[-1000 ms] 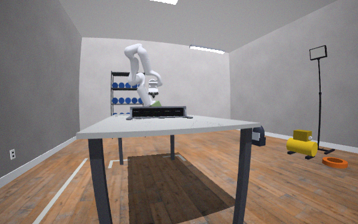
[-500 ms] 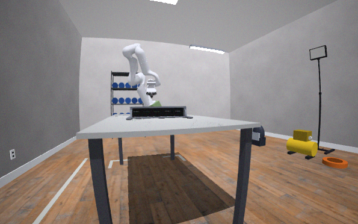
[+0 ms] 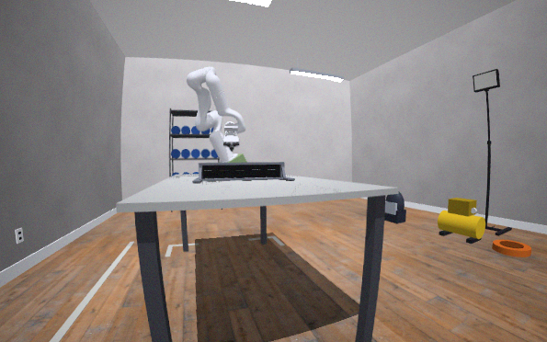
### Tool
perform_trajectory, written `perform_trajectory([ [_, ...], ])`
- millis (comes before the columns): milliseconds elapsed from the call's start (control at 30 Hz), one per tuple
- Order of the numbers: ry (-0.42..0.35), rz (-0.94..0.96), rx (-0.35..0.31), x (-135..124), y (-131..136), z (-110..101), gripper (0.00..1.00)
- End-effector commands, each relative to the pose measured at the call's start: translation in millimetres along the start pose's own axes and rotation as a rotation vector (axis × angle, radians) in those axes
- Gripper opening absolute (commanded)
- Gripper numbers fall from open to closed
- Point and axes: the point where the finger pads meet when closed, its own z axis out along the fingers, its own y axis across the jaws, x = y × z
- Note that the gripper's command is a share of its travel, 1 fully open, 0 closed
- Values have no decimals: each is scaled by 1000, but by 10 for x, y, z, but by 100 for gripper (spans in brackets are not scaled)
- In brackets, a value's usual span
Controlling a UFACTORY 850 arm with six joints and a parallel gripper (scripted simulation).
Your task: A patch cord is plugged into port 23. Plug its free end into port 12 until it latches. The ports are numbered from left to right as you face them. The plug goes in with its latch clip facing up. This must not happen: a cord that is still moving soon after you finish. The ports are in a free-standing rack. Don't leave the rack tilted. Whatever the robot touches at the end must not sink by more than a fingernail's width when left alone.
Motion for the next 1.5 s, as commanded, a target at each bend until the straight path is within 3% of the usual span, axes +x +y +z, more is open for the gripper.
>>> perform_trajectory([
  [0,1,0,0,6,-2,119,0],
  [333,1,0,0,6,-2,222,0],
  [1467,1,0,0,6,-2,225,0],
])
